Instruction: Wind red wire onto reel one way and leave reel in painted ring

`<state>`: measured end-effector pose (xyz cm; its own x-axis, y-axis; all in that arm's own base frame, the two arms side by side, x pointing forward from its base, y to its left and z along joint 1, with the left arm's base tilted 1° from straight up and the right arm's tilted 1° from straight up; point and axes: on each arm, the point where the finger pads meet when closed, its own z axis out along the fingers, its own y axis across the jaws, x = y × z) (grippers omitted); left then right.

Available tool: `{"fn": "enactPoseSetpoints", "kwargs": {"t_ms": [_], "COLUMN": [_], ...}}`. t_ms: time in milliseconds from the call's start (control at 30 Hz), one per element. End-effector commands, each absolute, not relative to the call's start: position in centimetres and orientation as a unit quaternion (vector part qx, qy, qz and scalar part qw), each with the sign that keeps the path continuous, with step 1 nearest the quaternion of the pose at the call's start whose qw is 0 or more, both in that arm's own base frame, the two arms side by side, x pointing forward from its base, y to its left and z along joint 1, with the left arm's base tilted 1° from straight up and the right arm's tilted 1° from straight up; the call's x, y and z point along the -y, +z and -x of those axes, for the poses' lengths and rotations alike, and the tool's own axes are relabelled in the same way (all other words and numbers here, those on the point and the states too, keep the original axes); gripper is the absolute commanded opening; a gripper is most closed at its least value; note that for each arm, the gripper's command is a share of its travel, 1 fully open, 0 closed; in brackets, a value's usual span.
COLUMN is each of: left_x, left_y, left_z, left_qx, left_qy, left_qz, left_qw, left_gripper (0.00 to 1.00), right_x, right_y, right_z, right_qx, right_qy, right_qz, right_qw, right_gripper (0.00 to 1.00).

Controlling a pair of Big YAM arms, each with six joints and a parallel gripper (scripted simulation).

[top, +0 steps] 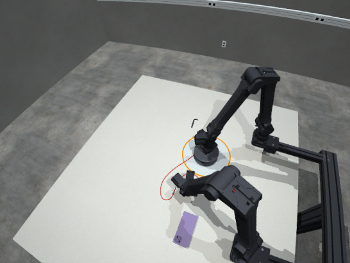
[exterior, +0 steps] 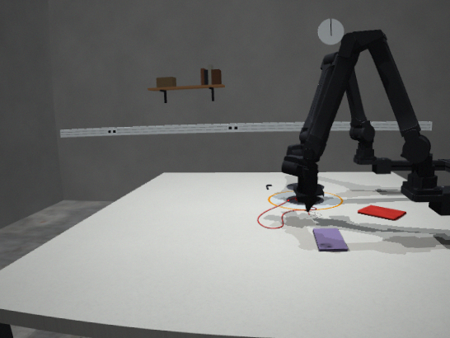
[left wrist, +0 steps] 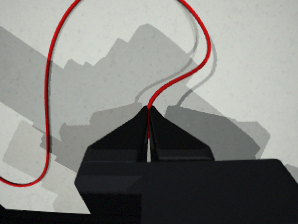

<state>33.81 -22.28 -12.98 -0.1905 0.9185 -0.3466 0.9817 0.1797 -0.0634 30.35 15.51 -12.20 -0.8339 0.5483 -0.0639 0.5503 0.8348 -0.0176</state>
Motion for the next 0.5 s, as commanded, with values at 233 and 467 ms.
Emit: {"fn": "enactPoseSetpoints", "kwargs": {"t_ms": [233,467], "left_x": [22.1,22.1], "left_y": [-13.6,-13.6], "left_z": [-34.0,-34.0], "left_qx": [-0.759,-0.759], "left_qy": [-0.136,-0.136], "left_qz": [-0.628,-0.628], "left_qw": [0.109,0.109], "left_gripper": [0.0,0.0], "right_x": [-16.4,-17.1], "right_y": [-11.8,-10.9], "right_z": [-31.1,-31.9], "right_qx": [-0.997,-0.965], "right_qy": [-0.016,-0.016], "right_qz": [0.072,0.261], "right_qw": [0.019,0.005], "right_gripper": [0.0,0.0]}}
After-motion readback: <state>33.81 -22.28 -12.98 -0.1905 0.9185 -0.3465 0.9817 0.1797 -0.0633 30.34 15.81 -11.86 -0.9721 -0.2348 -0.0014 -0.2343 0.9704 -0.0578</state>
